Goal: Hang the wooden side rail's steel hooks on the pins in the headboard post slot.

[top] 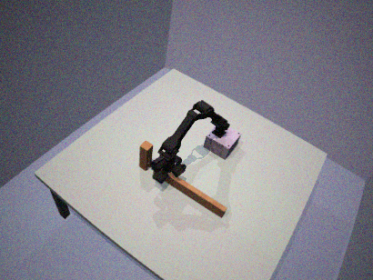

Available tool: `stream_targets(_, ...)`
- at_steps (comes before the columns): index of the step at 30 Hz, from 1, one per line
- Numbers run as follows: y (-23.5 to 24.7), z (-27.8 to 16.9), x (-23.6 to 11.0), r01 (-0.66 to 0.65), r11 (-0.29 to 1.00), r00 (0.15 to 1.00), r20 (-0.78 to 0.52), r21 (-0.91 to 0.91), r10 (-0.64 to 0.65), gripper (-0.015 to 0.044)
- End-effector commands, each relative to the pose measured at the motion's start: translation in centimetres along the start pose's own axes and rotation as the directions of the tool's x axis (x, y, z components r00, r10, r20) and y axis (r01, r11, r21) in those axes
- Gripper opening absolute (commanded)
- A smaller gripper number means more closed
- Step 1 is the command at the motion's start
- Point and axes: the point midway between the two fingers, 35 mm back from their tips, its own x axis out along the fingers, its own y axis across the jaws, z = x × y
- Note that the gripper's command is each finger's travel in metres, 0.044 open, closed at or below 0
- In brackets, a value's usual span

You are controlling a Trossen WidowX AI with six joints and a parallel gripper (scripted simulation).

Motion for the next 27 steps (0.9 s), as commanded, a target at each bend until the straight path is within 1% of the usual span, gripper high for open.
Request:
stream_targets(1,-0.08,-0.01,-0.43,0.007,1.0,1.0,0.003,0.011,-0.007,0.0)
stream_targets(27,-0.08,-0.02,-0.87,0.007,1.0,1.0,0.003,0.011,-0.007,0.0)
